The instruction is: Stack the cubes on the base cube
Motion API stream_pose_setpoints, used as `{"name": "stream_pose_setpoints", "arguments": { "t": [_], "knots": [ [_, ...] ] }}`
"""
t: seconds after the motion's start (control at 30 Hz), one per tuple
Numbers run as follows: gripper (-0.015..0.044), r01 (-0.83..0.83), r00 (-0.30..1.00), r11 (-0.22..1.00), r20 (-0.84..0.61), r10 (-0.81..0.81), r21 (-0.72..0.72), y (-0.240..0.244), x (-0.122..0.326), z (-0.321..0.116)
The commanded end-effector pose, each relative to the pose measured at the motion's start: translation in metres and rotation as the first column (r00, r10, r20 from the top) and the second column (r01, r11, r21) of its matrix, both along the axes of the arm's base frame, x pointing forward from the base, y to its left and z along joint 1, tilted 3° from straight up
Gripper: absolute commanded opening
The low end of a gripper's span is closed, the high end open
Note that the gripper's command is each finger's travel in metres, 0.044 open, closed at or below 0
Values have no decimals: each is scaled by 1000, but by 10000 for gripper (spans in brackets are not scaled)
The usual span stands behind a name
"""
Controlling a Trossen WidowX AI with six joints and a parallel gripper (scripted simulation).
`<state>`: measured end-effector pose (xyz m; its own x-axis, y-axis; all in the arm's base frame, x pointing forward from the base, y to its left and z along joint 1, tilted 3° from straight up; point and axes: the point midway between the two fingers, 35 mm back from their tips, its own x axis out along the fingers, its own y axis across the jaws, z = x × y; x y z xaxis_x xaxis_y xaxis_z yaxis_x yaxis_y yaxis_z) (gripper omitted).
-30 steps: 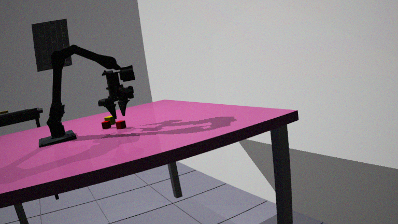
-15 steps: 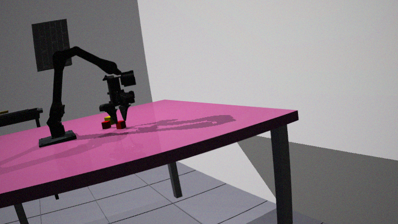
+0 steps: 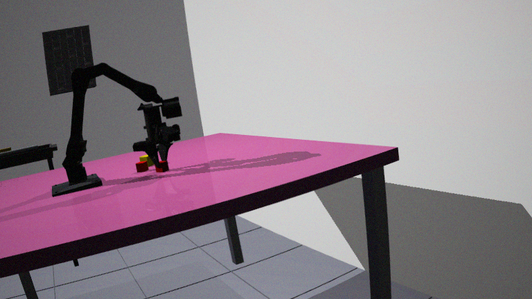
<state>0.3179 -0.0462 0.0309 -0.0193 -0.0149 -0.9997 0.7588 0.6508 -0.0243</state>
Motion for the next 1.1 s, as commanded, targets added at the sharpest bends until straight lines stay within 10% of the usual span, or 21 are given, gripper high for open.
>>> {"name": "stream_pose_setpoints", "arguments": {
  "t": [0.0, 1.07],
  "knots": [
    [105, 1, 1000, 1000, -1, -1, -5, -1, 1, 3],
    [105, 1, 1000, 1000, -1, -1, -4, 2, 4, 104]
  ]
}}
